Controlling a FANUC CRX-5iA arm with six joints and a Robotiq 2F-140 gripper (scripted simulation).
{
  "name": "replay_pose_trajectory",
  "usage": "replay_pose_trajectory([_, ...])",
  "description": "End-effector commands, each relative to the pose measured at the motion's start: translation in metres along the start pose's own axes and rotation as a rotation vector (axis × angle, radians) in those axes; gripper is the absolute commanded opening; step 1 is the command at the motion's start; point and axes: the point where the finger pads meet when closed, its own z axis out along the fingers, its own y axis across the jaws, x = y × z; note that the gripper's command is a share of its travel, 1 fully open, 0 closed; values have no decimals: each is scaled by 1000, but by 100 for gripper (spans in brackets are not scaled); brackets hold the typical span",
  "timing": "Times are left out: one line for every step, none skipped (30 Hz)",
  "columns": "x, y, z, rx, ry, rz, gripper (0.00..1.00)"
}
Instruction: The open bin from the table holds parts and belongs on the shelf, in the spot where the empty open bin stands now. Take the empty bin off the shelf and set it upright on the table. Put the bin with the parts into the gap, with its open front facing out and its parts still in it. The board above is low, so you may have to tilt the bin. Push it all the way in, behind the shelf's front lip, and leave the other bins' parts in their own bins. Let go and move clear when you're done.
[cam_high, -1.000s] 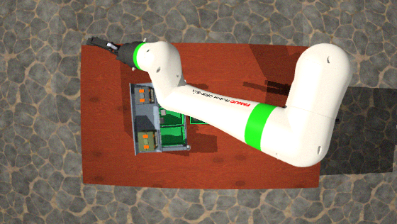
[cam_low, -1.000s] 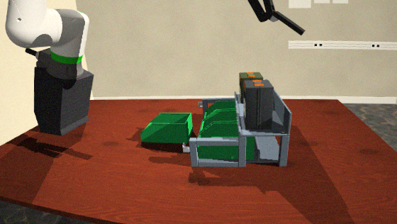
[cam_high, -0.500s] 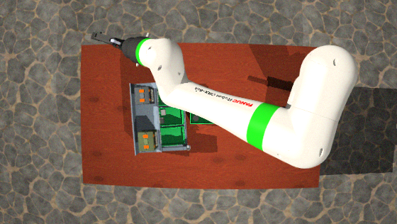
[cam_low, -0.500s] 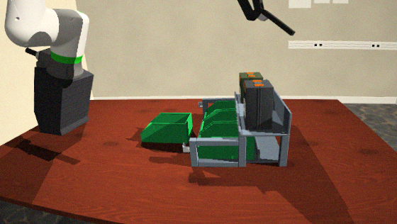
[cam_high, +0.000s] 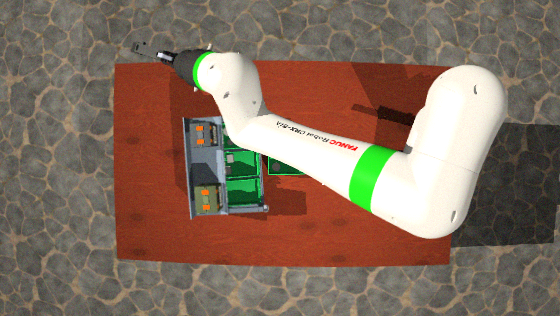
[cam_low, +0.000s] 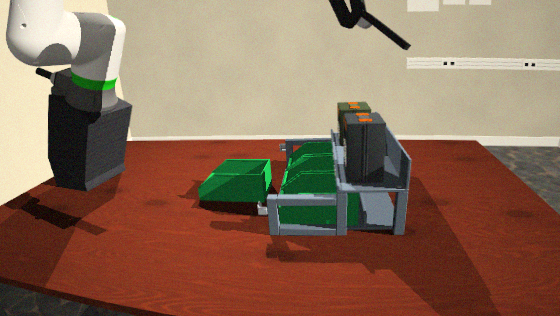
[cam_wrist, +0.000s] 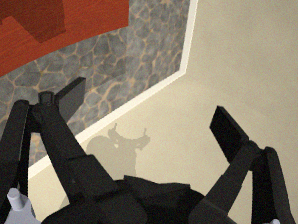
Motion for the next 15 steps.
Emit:
replay_pose_trajectory([-1,1,-1,-3,-3,-2,100])
replay_pose_trajectory([-7,-1,-2,3,-17,-22,100])
replay_pose_trajectory([-7,-1,-2,3,-17,-22,100])
replay_pose_trajectory([-7,-1,-2,3,-17,-22,100])
replay_pose_trajectory([-7,-1,-2,3,-17,-22,100])
replay_pose_trajectory([-7,-1,-2,3,-17,-22,100])
replay_pose_trajectory([-14,-2,-4,8,-31,-42,100])
replay_pose_trajectory([-14,-2,-4,8,-31,-42,100])
replay_pose_trajectory([-14,-2,-4,8,-31,-42,100])
replay_pose_trajectory([-21,-4,-6,14,-45,-62,100])
replay_pose_trajectory([-21,-4,-6,14,-45,-62,100])
replay_pose_trajectory([-21,-4,-6,14,-45,-62,100])
replay_pose_trajectory([-27,-5,-7,20,-59,-81,100])
replay_pose_trajectory([-27,-5,-7,20,-59,-81,100])
replay_pose_trajectory([-27,-5,-7,20,-59,-81,100])
